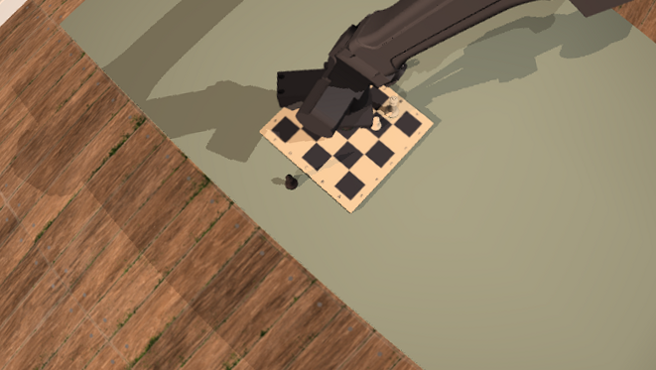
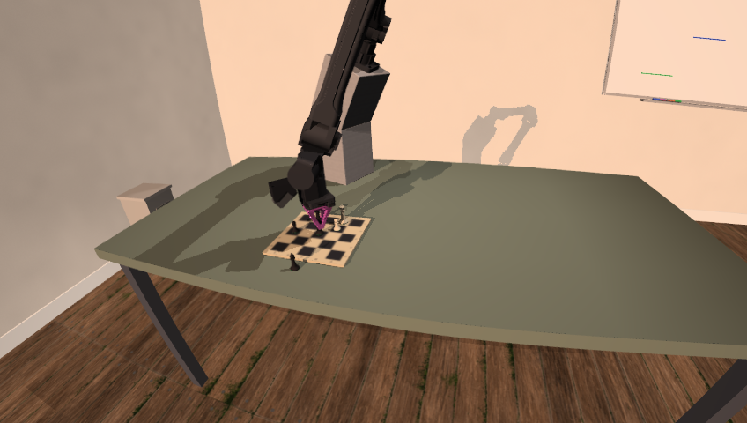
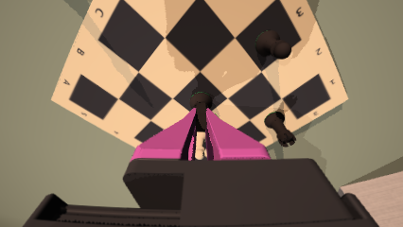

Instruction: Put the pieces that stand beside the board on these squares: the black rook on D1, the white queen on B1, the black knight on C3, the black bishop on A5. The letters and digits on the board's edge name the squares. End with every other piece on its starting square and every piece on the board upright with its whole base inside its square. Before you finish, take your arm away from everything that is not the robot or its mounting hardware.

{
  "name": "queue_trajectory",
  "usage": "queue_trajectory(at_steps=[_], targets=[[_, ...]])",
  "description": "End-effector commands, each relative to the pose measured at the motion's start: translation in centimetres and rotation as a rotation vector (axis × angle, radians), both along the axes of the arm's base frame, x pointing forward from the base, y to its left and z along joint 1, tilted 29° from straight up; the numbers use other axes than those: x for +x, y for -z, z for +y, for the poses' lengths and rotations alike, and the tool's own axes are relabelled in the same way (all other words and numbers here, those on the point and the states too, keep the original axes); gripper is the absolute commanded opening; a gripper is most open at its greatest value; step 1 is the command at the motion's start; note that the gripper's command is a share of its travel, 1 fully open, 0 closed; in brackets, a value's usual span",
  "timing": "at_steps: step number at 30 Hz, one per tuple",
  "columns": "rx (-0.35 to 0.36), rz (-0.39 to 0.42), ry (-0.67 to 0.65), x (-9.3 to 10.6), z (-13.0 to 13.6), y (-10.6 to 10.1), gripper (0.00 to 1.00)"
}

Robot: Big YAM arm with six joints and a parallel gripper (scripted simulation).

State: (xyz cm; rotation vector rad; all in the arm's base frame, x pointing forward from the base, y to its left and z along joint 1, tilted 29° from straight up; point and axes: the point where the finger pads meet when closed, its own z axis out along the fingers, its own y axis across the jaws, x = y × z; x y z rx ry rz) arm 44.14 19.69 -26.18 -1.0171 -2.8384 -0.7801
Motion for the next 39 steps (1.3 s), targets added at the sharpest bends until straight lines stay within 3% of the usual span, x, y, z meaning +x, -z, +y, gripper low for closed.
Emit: queue_trajectory(at_steps=[1, 39], targets=[[0.007, -0.028, 0.017, 1.30, -0.08, -1.00, 0.00], [0.001, -0.020, 0.009, 1.16, -0.48, -0.75, 0.00]])
